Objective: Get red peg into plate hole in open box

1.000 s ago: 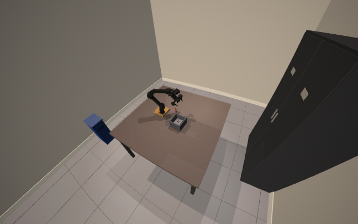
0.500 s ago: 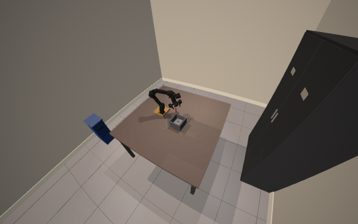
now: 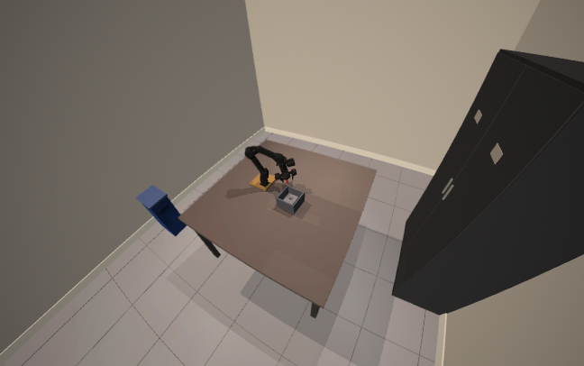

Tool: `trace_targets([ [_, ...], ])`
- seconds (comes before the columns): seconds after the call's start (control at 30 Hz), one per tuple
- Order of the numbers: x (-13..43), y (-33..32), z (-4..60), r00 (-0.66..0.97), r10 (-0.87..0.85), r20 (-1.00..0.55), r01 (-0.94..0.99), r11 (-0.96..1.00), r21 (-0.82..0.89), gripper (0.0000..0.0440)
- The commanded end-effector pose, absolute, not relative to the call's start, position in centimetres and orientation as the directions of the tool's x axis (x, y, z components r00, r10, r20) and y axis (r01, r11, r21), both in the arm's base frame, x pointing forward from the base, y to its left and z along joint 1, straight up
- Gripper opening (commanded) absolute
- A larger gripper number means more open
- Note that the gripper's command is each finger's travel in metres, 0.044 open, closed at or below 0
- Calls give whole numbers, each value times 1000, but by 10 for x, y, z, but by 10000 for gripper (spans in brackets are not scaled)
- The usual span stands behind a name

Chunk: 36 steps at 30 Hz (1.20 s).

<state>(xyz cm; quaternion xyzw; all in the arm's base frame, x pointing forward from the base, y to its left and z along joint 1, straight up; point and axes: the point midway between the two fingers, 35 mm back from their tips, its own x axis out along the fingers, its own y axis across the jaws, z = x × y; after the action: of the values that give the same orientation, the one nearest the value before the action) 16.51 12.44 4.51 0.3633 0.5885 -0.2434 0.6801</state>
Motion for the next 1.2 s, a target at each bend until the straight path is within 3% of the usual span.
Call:
trace_targets([
  [0.0, 161, 123, 37, 162, 95, -982, 785, 591, 187, 311],
  [0.4, 158, 122, 34, 88, 133, -987, 813, 563, 149, 1],
  [1.17, 209, 87, 122, 309, 27, -951, 721, 645, 253, 0],
])
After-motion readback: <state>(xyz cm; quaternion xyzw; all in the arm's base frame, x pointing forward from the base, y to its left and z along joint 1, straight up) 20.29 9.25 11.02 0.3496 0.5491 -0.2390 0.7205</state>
